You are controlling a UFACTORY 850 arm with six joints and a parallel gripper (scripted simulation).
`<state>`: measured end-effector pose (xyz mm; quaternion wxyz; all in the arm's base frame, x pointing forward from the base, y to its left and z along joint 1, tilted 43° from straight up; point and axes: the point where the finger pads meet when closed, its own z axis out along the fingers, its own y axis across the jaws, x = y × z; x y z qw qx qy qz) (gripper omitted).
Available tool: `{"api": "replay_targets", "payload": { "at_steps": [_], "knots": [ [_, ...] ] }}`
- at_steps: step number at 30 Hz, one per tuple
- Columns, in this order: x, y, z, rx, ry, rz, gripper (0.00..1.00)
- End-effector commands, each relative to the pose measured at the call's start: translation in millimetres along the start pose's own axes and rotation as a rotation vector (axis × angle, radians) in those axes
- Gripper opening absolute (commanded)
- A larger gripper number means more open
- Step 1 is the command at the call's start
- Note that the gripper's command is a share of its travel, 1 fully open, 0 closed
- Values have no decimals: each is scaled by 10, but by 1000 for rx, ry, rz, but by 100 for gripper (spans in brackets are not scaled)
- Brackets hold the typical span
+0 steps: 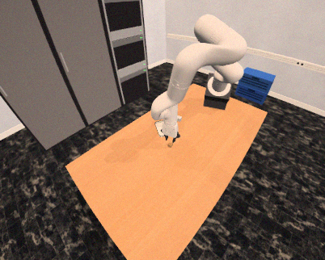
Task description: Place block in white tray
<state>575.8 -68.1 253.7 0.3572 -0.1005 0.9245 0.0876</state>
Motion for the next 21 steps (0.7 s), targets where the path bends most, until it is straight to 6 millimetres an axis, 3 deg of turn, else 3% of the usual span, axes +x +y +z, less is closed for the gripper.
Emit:
{"api": "replay_targets", "payload": {
  "at_steps": [1,21],
  "knots": [
    [-5,-2,-3,1,-1,0,52],
    [-5,-2,57,1,-1,0,52]
  ]
}}
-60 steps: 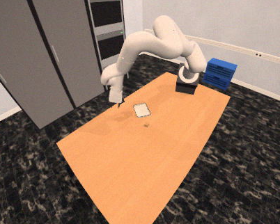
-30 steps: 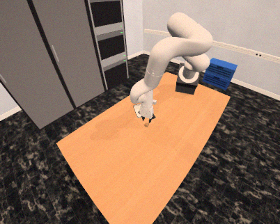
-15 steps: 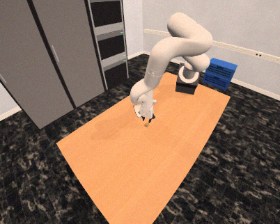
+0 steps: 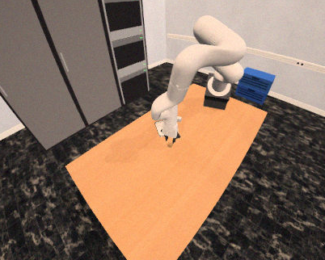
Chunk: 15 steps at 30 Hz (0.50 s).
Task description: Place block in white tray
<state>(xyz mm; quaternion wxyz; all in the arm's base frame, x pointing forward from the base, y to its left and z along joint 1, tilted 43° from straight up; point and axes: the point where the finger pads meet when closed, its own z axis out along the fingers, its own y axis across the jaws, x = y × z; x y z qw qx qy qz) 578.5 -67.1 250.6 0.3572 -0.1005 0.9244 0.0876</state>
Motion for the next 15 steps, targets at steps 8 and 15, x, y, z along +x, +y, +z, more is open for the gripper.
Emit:
{"api": "replay_targets", "payload": {
  "at_steps": [8,15],
  "knots": [
    [-4,-2,117,1,-1,0,52],
    [-3,-2,172,1,-1,0,52]
  ]
}}
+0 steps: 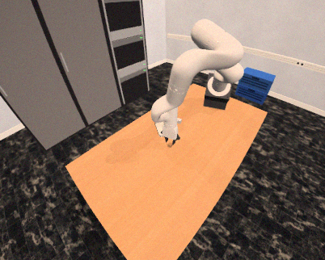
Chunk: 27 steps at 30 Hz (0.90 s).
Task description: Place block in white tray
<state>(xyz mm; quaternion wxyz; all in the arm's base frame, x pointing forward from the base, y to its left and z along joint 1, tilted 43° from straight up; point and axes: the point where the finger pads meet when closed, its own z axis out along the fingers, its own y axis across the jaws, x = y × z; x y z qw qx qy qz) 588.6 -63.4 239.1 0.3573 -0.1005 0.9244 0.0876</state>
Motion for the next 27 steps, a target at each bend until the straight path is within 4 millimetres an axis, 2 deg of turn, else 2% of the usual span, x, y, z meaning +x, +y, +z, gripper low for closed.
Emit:
{"api": "replay_targets", "payload": {
  "at_steps": [1,27],
  "knots": [
    [-4,-2,23,1,-1,0,52],
    [-4,-2,55,1,-1,0,52]
  ]
}}
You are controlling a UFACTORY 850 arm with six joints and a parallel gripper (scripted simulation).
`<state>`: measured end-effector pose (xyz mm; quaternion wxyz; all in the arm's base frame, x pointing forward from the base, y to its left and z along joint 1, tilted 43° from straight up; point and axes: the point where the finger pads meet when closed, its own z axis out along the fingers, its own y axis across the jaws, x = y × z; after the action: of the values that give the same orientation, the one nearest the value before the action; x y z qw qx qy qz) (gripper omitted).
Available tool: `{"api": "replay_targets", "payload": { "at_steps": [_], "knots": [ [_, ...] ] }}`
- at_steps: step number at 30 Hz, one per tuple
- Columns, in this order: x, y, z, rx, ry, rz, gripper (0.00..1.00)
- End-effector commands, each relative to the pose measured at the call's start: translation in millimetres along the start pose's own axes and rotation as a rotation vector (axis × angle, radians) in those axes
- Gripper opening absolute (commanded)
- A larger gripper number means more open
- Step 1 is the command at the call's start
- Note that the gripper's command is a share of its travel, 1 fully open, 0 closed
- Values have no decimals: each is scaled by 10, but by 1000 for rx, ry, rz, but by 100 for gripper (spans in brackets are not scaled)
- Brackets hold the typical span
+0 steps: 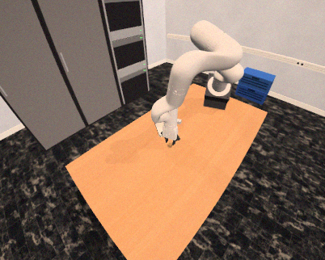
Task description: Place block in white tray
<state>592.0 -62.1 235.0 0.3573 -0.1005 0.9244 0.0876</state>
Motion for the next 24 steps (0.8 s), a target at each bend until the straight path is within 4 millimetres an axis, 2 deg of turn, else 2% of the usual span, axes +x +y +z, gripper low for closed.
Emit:
{"api": "replay_targets", "payload": {
  "at_steps": [1,6,17,24],
  "knots": [
    [-5,-2,5,1,-1,0,52],
    [-5,-2,33,1,-1,0,52],
    [-5,-3,223,0,-1,0,52],
    [-5,-3,251,1,-1,0,52]
  ]
}}
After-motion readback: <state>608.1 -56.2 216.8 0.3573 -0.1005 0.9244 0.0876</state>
